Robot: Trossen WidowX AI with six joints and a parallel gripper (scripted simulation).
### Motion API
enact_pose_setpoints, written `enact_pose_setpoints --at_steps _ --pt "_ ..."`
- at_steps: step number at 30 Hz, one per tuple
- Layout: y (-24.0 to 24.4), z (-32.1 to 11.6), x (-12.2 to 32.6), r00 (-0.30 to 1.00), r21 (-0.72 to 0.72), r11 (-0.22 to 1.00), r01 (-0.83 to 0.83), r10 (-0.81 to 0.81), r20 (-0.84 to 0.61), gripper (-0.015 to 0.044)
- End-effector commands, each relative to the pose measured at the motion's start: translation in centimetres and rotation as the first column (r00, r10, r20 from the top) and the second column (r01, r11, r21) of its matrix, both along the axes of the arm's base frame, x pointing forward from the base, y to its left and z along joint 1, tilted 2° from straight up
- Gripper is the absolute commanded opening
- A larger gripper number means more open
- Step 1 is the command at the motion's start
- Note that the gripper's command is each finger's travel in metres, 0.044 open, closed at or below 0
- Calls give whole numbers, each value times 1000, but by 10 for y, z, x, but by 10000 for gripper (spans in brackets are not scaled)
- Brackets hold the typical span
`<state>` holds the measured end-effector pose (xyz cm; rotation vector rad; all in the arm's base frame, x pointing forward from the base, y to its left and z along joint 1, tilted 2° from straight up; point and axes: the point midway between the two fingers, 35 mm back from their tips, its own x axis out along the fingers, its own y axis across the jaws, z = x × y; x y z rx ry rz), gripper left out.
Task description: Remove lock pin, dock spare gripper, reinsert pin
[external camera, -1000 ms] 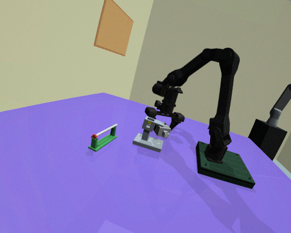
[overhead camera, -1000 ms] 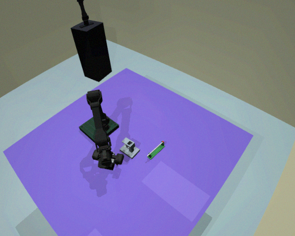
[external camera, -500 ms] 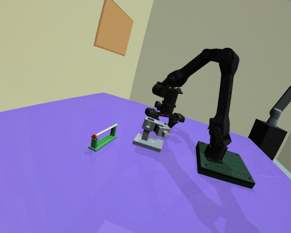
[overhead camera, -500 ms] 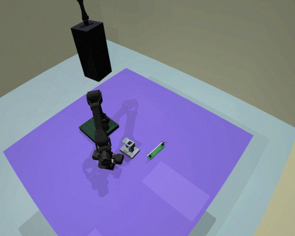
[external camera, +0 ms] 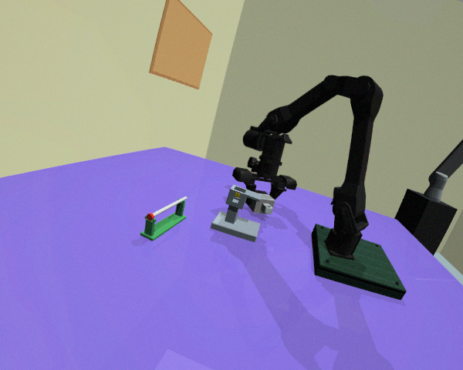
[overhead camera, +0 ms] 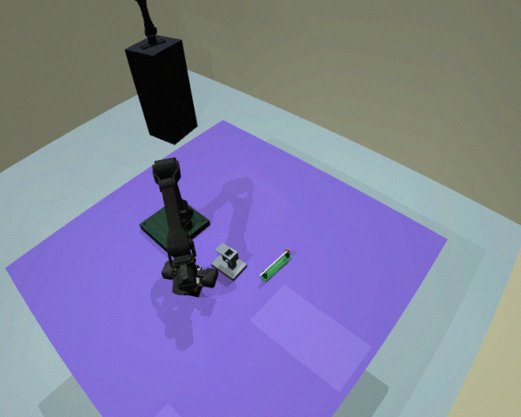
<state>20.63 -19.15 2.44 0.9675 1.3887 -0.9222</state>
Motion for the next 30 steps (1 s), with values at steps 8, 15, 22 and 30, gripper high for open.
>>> enact_pose_setpoints --at_steps 8,15,22,30 --pt "-3 25 2 999 -15 999 37 -37 16 0" --pt "-1 25 1 978 -15 978 207 -207 12 0" --pt "1 26 0 929 -14 929 371 -371 8 0" --pt "3 27 -1 839 -15 839 544 -544 3 0"
